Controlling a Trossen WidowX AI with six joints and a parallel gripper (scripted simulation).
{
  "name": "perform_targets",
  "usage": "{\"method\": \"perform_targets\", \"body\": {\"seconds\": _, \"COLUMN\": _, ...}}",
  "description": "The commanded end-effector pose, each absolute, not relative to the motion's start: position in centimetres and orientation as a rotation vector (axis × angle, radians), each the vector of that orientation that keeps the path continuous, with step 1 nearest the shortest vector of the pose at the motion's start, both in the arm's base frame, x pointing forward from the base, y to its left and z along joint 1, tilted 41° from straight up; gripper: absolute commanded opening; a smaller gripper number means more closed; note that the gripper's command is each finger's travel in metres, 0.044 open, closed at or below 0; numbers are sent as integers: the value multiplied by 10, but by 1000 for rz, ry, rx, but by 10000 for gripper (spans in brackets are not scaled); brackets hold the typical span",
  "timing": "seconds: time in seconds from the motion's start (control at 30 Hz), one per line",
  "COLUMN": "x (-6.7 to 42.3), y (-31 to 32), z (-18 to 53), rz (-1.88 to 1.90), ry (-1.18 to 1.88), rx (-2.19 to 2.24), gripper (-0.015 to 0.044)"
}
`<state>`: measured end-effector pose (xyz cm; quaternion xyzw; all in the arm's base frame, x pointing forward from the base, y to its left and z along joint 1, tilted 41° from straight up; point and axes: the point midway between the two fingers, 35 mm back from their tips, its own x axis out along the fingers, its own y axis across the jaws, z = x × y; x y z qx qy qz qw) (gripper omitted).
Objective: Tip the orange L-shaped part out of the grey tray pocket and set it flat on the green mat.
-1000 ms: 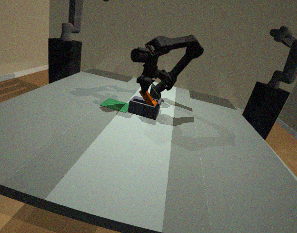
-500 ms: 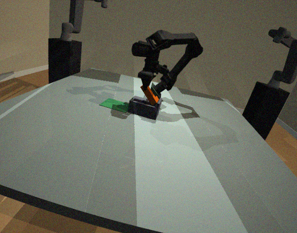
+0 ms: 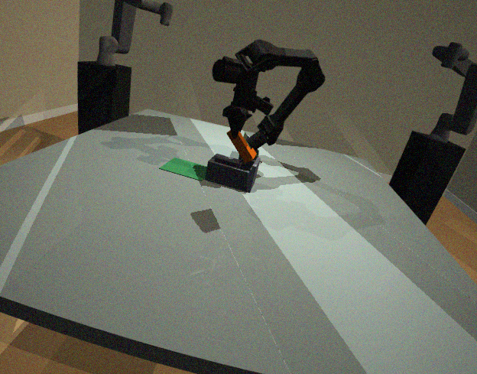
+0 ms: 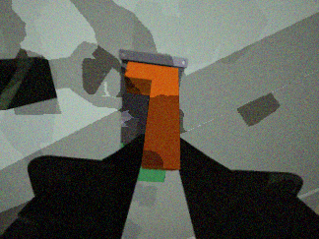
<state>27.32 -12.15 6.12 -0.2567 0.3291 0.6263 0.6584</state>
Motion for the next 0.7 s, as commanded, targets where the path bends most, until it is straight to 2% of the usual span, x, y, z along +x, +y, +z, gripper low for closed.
{"method": "perform_targets", "body": {"seconds": 0.0, "x": 273, "y": -124, "z": 63, "rz": 1419, "ry": 748, "rx": -585, "gripper": 0}}
{"method": "perform_targets", "body": {"seconds": 0.67, "x": 255, "y": -190, "z": 4, "rz": 1417, "ry": 751, "rx": -589, "gripper": 0}}
